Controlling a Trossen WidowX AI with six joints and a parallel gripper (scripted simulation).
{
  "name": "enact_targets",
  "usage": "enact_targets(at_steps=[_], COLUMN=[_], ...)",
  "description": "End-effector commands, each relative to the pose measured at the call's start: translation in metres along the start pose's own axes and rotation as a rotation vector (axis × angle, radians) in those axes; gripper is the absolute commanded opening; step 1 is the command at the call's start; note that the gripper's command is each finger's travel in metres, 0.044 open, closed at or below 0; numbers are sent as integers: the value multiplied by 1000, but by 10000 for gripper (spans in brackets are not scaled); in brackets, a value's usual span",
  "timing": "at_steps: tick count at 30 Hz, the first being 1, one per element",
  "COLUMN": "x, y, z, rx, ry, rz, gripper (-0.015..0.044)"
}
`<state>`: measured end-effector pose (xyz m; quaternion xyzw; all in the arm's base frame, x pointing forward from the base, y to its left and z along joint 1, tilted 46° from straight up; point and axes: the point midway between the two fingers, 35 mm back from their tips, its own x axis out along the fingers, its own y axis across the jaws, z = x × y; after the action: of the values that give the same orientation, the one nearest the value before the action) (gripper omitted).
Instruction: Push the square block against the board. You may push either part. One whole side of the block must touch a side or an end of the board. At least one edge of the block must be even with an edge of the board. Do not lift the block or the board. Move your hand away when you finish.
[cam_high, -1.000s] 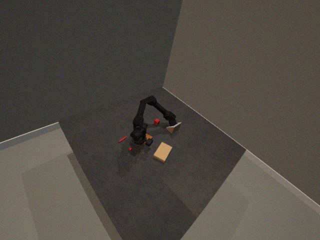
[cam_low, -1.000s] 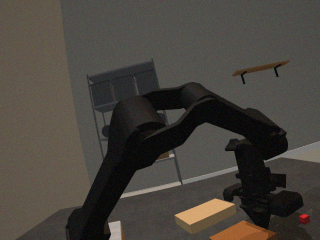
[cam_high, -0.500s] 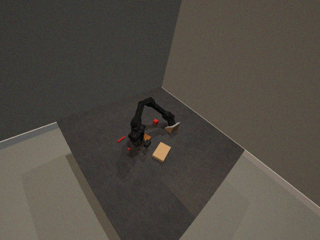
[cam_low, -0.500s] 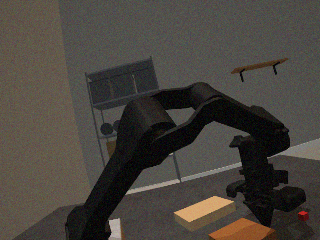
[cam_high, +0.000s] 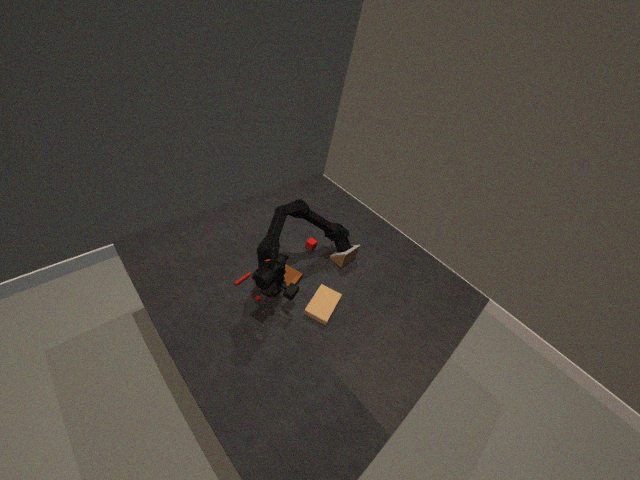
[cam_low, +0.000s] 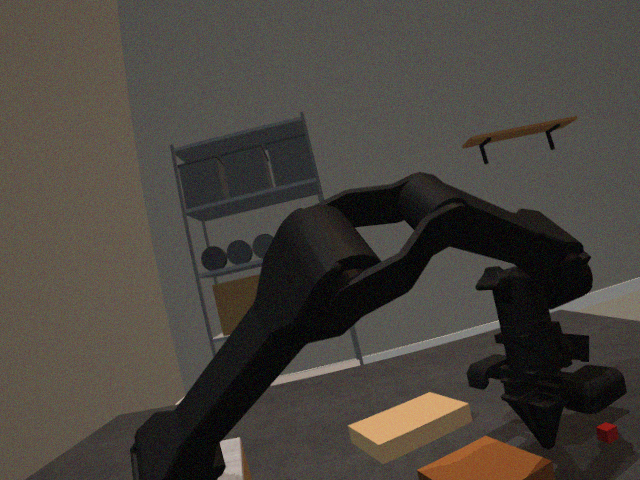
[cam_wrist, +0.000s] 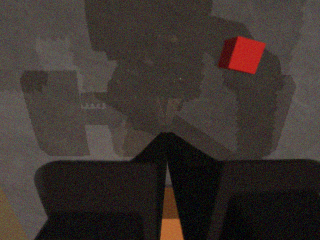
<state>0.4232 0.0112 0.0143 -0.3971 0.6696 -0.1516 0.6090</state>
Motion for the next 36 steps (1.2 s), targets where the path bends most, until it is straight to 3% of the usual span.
enact_targets(at_steps=[1, 5, 10, 18, 36], x=[-1, -2, -54, -56, -58], y=[-1, 0, 1, -1, -37], z=[9, 6, 5, 4, -34], rx=[3, 1, 3, 25, 637], ry=[-6, -1, -6, -6, -5], rz=[-2, 0, 0, 0, 2], gripper=[0, 0, 0, 0, 0])
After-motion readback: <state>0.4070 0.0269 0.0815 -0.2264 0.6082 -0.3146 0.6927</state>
